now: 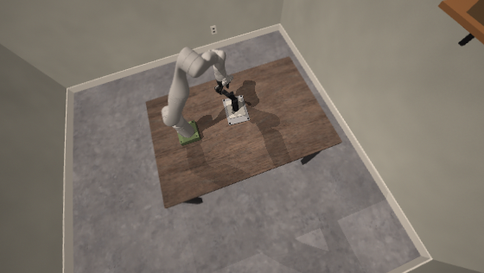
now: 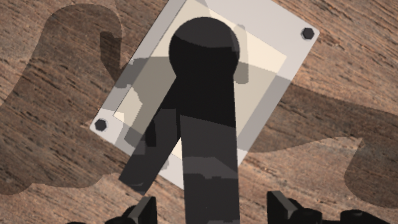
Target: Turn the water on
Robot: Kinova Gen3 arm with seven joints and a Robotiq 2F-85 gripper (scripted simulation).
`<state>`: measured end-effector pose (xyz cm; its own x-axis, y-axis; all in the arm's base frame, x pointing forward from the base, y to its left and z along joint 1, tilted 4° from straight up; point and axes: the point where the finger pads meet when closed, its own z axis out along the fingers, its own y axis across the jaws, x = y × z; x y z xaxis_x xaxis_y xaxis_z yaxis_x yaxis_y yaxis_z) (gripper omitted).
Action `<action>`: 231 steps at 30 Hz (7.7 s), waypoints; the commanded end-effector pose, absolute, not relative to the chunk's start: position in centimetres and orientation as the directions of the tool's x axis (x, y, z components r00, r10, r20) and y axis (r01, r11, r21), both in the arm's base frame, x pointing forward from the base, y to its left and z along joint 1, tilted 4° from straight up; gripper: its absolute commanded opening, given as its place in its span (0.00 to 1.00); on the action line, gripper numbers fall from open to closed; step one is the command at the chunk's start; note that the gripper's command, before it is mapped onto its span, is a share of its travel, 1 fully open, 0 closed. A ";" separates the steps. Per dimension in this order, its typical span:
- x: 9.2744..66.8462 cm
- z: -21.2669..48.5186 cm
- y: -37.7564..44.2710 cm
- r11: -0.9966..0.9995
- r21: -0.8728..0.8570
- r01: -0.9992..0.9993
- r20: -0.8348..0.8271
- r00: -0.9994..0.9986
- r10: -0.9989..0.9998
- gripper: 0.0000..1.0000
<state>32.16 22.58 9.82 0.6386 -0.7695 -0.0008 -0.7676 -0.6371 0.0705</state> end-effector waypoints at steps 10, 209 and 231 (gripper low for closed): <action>32.0 8.8 22.6 -0.638 0.072 -0.767 -0.002 0.640 -0.769 0.74; 33.0 10.1 21.6 -0.638 0.072 -0.767 -0.002 0.640 -0.769 0.10; 33.2 10.6 21.4 -0.638 0.072 -0.767 -0.002 0.640 -0.769 0.10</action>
